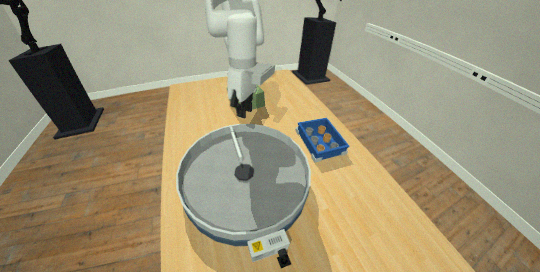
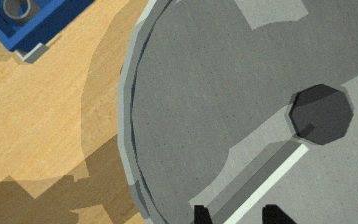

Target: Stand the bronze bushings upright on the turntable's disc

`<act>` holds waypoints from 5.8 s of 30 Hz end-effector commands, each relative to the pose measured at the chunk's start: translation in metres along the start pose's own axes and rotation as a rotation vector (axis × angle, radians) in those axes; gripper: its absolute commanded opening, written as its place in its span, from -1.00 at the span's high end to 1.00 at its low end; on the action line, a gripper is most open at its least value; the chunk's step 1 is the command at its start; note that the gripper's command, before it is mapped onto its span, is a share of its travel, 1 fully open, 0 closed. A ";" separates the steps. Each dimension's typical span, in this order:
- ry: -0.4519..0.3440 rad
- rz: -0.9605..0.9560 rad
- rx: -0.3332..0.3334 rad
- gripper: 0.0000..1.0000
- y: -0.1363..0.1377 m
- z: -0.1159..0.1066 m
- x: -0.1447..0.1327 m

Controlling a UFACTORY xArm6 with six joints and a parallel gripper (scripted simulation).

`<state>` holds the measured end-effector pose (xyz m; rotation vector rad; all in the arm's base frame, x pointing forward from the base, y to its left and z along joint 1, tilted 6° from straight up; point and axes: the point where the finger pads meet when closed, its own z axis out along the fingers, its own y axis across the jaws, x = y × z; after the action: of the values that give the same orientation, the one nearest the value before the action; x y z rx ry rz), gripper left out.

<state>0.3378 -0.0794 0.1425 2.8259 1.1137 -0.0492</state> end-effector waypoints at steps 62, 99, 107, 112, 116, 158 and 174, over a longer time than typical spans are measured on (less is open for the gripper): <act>0.002 0.000 -0.003 0.18 0.000 -0.001 0.003; 0.002 0.000 -0.003 0.18 -0.213 0.074 0.278; 0.002 0.000 -0.003 0.18 -0.213 0.074 0.280; 0.002 0.000 -0.003 0.18 -0.213 0.074 0.280; 0.002 0.000 -0.003 0.18 -0.213 0.074 0.280; 0.002 0.000 -0.003 0.18 -0.213 0.134 0.276; 0.002 0.000 -0.003 0.18 -0.213 0.135 0.276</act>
<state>0.3939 0.2466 -0.0302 2.8231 1.1125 -0.0503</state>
